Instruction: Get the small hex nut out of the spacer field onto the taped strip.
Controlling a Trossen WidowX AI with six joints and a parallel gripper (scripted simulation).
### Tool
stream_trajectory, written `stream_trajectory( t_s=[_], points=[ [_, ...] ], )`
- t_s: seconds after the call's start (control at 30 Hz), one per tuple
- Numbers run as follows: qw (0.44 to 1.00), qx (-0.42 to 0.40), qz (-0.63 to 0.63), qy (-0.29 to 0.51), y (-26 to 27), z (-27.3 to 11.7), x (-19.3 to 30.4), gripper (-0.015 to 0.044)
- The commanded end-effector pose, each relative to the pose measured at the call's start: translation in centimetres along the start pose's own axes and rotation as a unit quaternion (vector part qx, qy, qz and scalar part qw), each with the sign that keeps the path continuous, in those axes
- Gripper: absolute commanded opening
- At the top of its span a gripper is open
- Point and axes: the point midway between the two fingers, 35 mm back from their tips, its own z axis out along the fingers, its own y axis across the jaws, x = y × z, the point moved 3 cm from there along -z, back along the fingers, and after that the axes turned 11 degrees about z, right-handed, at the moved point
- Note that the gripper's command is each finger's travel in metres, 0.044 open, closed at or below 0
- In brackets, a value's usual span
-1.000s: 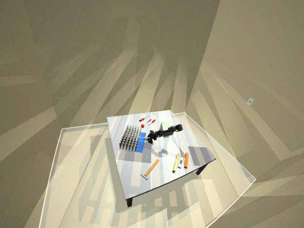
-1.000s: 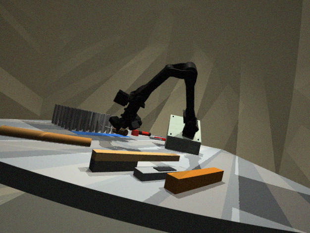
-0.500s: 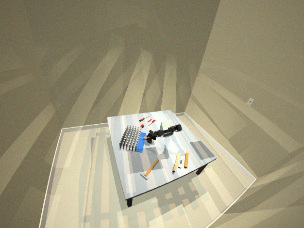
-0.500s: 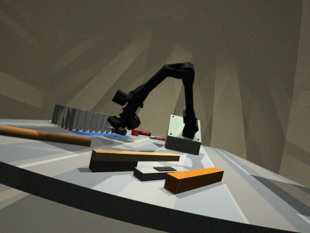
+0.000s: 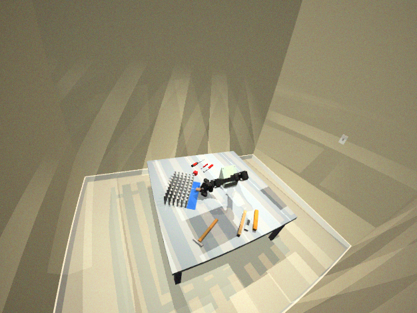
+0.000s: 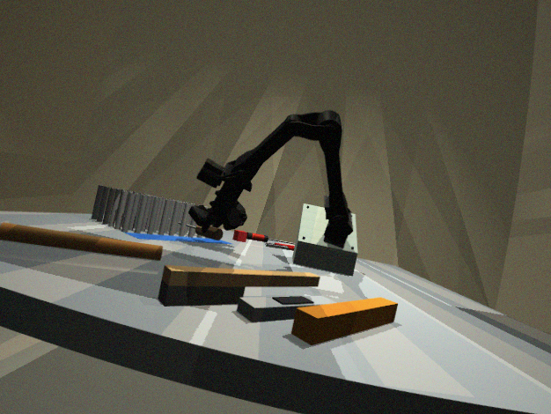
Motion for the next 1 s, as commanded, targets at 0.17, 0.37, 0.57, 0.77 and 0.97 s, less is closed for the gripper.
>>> stream_trajectory(
  t_s=[0.17, 0.37, 0.57, 0.77, 0.97],
  points=[
    [1.0, 0.003, -0.003, 0.002, -0.3, 0.4, 0.7, 0.0],
    [1.0, 0.003, -0.003, 0.003, -0.4, 0.6, 1.1, 0.0],
    [1.0, 0.003, -0.003, 0.003, -0.4, 0.8, 1.3, 0.0],
    [1.0, 0.004, -0.002, 0.003, -0.5, 1.0, 1.2, 0.0],
    [1.0, 0.003, -0.001, 0.003, -0.5, 1.5, 0.8, 0.0]
  ],
)
